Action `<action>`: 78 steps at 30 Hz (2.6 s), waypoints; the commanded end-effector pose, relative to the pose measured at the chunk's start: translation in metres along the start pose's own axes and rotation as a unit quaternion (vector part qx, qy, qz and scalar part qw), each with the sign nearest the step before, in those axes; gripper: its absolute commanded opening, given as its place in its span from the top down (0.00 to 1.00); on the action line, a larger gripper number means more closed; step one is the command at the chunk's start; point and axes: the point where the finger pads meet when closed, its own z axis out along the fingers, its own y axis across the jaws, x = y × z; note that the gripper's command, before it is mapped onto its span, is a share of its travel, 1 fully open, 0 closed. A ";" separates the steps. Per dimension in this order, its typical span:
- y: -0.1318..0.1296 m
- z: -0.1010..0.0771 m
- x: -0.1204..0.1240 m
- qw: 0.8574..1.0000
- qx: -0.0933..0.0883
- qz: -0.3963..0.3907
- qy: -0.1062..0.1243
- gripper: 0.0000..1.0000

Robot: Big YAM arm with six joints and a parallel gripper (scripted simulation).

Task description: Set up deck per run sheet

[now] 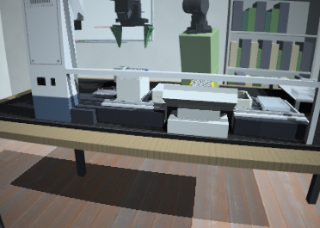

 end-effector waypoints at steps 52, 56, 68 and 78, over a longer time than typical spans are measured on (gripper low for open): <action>0.047 0.024 -0.010 1.000 0.007 -0.001 -0.019 0.00; 0.068 0.025 -0.009 1.000 0.006 0.000 -0.019 0.00; 0.119 0.025 -0.008 1.000 0.003 0.000 -0.017 0.00; 0.123 0.028 -0.012 1.000 0.002 0.000 -0.014 0.00</action>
